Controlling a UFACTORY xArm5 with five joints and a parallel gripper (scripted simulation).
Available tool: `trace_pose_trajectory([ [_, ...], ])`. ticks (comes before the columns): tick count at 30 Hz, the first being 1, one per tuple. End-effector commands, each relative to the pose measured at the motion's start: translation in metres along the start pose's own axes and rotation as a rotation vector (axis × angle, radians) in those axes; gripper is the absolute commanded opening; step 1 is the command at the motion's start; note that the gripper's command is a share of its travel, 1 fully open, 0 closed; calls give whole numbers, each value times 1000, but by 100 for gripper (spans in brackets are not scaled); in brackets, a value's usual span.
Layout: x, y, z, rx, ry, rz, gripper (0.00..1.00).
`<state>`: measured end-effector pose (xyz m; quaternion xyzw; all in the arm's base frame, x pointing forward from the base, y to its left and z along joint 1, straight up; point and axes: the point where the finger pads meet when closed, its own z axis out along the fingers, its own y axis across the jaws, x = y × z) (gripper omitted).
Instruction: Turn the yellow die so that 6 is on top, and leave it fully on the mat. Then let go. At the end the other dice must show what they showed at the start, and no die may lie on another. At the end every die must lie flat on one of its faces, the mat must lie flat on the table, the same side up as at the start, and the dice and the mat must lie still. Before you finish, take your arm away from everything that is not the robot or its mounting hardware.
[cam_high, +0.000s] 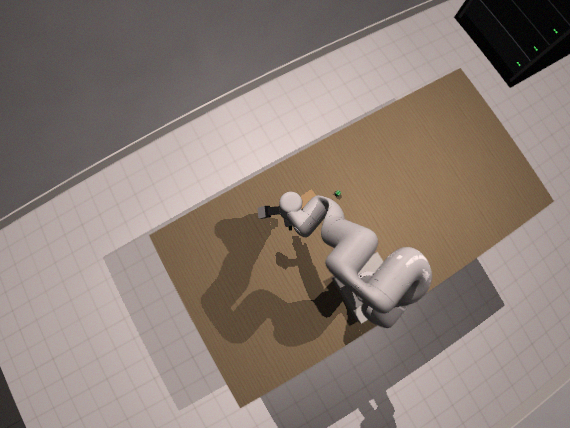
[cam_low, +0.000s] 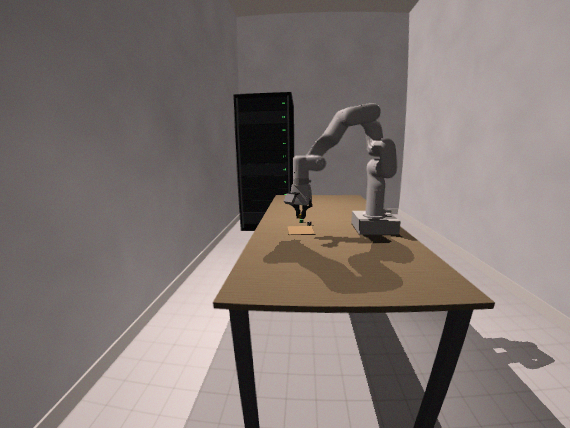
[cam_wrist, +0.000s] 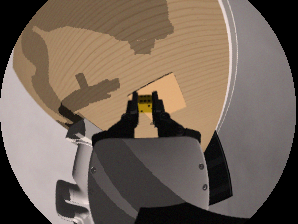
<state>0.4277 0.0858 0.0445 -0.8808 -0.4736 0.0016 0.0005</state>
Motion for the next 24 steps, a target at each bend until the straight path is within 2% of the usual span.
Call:
trace_pose_trajectory([
  [1, -5, 6, -1, -3, 3, 77, 15],
  [3, -15, 13, -1, -3, 3, 190, 15],
  [7, -17, 14, 0, -3, 3, 214, 15],
  [9, -28, 22, 0, -2, 3, 348, 15],
  [21, -59, 41, 2, -1, 3, 709, 15],
  [24, -60, 42, 2, -1, 3, 720, 15],
])
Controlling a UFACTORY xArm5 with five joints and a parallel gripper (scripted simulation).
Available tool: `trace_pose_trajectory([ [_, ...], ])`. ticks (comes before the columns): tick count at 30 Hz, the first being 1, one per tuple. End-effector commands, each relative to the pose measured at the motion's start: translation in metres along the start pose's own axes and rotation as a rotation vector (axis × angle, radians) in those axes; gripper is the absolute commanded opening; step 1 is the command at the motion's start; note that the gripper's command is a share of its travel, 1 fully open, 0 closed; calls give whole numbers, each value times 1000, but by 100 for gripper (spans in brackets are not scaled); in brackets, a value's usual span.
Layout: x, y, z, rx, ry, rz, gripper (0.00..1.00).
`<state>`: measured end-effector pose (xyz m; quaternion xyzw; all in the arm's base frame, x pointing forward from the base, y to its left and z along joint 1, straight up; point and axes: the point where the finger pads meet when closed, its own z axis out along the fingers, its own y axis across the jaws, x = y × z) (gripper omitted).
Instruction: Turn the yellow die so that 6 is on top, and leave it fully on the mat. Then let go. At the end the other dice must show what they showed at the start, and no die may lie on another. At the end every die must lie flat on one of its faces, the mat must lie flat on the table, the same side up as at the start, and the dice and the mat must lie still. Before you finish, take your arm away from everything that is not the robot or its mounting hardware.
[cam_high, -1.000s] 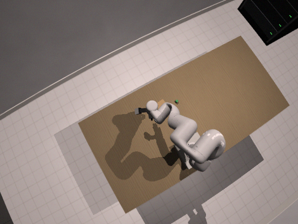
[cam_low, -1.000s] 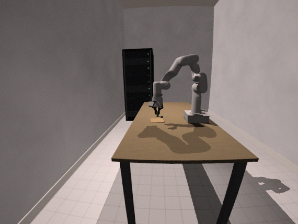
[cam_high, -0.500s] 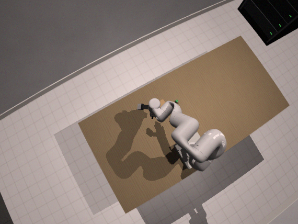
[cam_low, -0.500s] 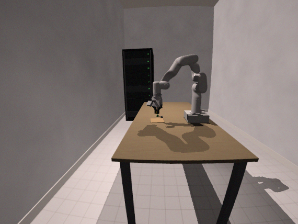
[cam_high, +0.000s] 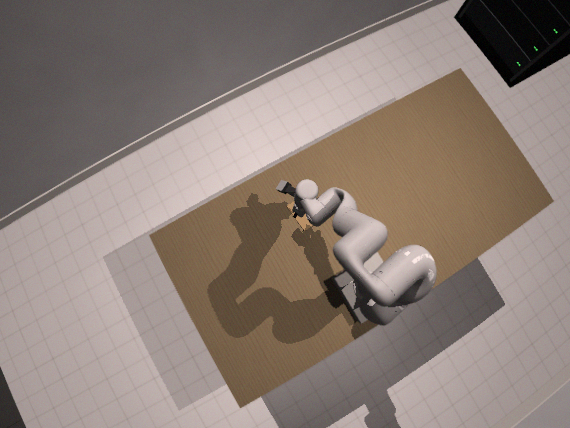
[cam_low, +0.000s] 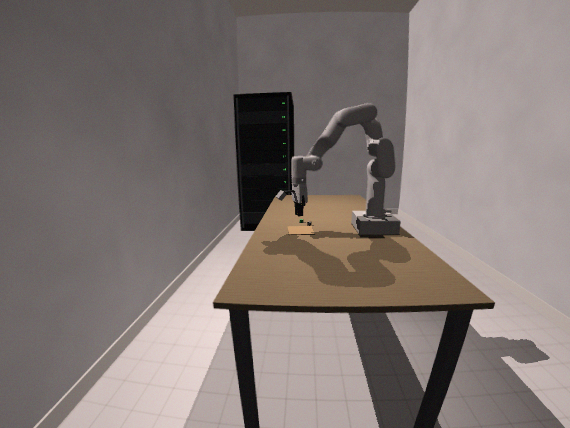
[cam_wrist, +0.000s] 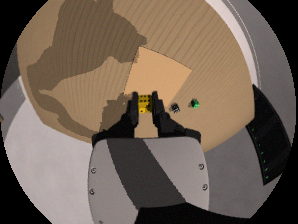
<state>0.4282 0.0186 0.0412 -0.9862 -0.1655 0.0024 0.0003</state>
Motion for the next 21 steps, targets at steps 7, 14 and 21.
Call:
trace_pose_trajectory([
  [7, -13, 31, 1, 0, 4, 337, 15],
  [14, -15, 34, 1, -2, 12, 374, 15],
  [21, -15, 34, 2, -16, 86, 374, 15],
])
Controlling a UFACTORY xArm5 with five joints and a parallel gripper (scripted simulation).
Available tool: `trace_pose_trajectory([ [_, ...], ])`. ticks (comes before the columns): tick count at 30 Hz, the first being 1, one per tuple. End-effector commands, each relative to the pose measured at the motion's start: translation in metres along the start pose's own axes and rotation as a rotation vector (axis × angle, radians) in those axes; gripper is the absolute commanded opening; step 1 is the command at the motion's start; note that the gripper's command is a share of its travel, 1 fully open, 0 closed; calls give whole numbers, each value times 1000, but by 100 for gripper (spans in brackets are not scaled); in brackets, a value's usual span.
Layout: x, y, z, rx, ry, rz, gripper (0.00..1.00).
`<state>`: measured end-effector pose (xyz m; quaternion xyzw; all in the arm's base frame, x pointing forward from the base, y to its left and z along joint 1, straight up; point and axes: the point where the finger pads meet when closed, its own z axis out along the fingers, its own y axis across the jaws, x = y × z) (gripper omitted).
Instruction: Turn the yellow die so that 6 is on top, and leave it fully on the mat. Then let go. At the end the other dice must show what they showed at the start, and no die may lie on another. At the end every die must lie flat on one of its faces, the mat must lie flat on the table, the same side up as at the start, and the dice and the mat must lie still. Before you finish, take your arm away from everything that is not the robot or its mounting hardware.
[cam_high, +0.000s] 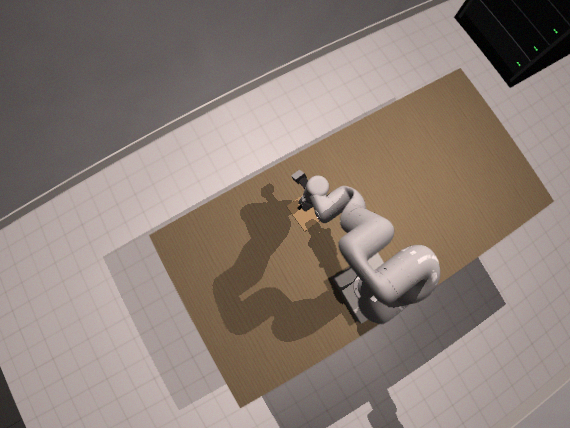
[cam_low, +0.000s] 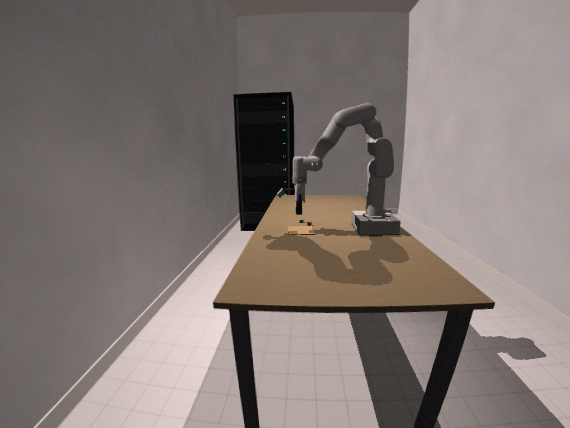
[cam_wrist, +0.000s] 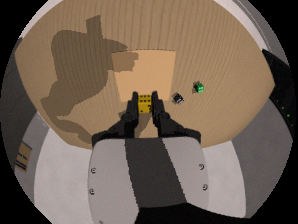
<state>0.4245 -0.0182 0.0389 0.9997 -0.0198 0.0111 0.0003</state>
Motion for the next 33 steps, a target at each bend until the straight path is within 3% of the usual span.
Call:
trace_pose_trajectory([
  [1, 0, 0, -1, 0, 86, 2, 15],
  [6, -2, -1, -1, 0, 252, 2, 15],
  [9, -2, -1, 0, 0, 302, 3, 15],
  [11, -3, -1, -1, 1, 372, 3, 15],
  [14, -4, -2, -1, 1, 388, 3, 15],
  [17, -5, -2, -1, 2, 501, 4, 15],
  [25, -7, -2, -2, 3, 665, 4, 15],
  [27, -7, -2, 0, 3, 728, 5, 15],
  [30, -7, -2, 0, 3, 729, 5, 15],
  [33, -9, -2, 0, 4, 811, 5, 15],
])
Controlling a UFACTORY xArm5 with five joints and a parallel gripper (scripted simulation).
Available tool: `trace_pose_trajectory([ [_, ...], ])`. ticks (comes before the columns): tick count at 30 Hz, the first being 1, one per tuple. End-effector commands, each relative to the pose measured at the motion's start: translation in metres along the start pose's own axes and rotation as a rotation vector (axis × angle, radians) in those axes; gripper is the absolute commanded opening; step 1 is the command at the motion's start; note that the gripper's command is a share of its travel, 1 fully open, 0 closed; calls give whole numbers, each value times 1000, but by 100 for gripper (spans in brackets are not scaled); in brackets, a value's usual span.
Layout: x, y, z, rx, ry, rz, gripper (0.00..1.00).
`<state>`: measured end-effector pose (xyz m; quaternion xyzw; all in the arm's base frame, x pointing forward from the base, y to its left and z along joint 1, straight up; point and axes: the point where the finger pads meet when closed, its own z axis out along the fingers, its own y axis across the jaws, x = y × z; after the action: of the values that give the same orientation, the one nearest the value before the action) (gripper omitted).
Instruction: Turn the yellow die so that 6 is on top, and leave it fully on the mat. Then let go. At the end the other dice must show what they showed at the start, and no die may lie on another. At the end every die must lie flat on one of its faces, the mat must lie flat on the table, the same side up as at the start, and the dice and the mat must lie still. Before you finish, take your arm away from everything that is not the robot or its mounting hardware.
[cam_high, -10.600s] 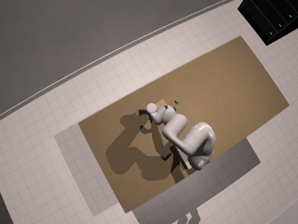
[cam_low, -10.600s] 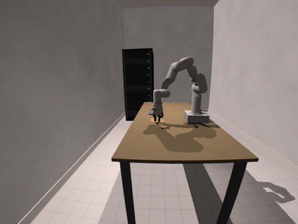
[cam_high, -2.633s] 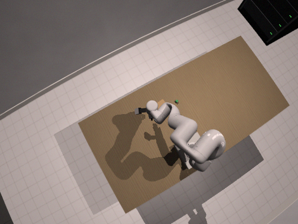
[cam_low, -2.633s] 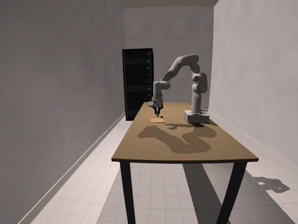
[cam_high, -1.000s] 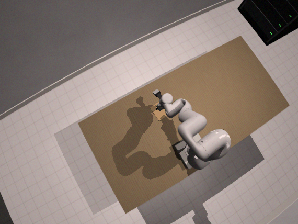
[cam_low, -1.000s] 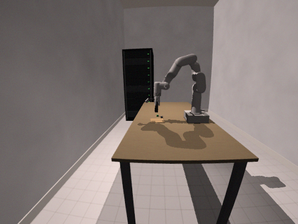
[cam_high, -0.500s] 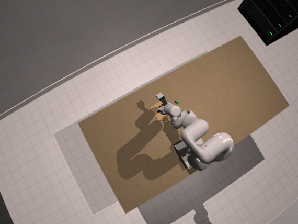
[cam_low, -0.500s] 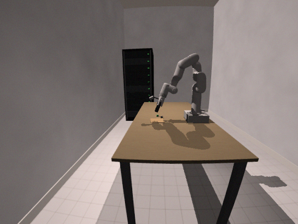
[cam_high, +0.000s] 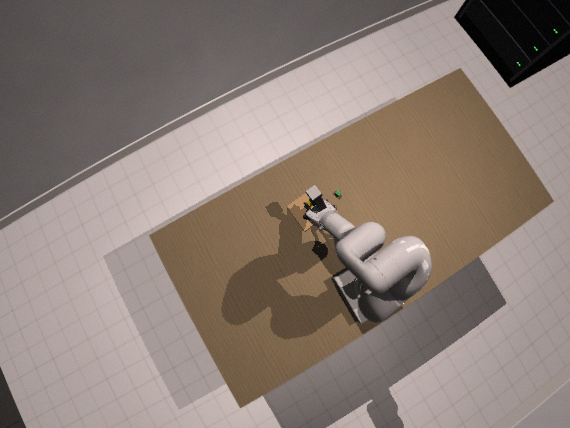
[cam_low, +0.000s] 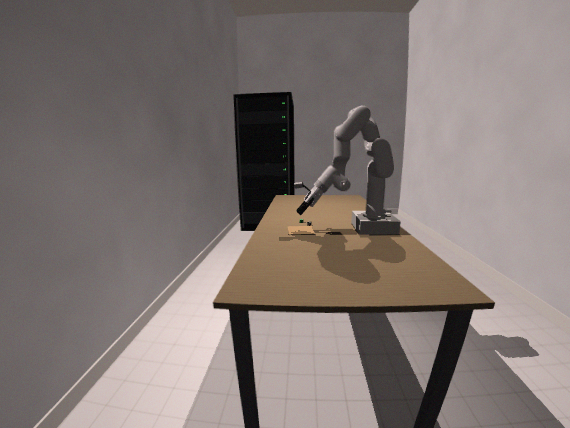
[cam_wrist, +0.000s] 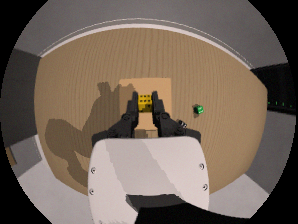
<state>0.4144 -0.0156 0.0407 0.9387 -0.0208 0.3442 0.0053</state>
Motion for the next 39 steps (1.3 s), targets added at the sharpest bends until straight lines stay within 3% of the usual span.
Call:
trace_pose_trajectory([
  [1, 0, 0, 3, 1, 155, 1, 15],
  [5, 0, 0, 2, 2, 225, 1, 15],
  [9, -1, 0, 0, 2, 253, 1, 15],
  [23, -5, 0, 6, 3, 256, 1, 15],
  [39, -36, 0, 42, 2, 256, 1, 15],
])
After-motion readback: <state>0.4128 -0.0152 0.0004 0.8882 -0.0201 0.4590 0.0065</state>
